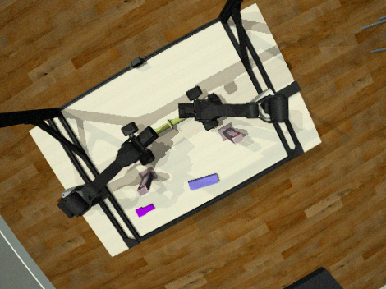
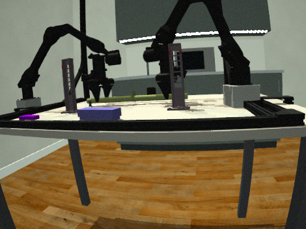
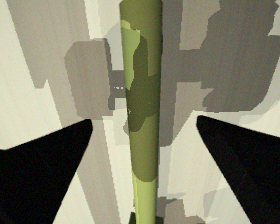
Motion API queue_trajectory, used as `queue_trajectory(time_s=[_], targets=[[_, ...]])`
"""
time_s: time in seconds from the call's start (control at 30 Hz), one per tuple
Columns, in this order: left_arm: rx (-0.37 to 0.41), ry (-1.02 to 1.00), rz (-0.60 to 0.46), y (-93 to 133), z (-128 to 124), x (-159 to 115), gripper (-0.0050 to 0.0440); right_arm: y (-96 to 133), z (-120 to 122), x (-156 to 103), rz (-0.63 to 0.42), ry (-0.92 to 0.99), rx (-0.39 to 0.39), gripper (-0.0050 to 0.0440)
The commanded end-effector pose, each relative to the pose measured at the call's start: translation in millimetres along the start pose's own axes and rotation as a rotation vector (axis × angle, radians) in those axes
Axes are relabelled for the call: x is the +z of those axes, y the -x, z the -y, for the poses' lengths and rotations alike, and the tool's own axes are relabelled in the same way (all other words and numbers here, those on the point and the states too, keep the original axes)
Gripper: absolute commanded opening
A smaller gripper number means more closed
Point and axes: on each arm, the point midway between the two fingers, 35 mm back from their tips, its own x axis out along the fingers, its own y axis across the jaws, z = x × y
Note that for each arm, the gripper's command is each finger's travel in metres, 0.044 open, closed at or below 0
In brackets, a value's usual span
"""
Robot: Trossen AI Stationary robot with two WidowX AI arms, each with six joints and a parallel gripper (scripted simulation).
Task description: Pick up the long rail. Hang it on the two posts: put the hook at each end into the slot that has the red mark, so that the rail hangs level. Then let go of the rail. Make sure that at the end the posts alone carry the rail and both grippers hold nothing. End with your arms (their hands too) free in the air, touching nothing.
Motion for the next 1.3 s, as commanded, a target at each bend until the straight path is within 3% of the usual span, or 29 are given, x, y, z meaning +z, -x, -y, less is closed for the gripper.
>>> queue_trajectory(time_s=[0.0, 0.23, 0.3, 0.57, 0.6, 1.2, 1.27], targets=[[-0.002, 0.001, 0.003, -1.4, 0.3, 0.7, 0.0440, -3.4, 0.0, 1.5, 0.007, 0.000, 0.002, 0.0440], [-0.002, 0.001, 0.003, -1.4, 0.3, 0.7, 0.0272, -3.4, 0.0, 1.5, 0.007, 0.000, 0.002, 0.0272], [-0.002, 0.001, 0.003, -1.4, 0.3, 0.7, 0.0272, -3.4, 0.0, 1.5, 0.007, 0.000, 0.002, 0.0272], [-0.002, 0.001, 0.003, -1.4, 0.3, 0.7, 0.0080, -3.4, 0.0, 1.5, 0.007, 0.000, 0.002, 0.0080], [-0.002, 0.001, 0.003, -1.4, 0.3, 0.7, 0.0080, -3.4, 0.0, 1.5, 0.007, 0.000, 0.002, 0.0056], [-0.002, 0.001, 0.003, -1.4, 0.3, 0.7, 0.0080, -3.4, 0.0, 1.5, 0.007, 0.000, 0.002, 0.0056], [-0.002, 0.001, 0.003, 3.4, 0.2, 0.3, 0.0032, 1.7, 0.0, 1.1, 0.007, 0.000, 0.002, 0.0008]])
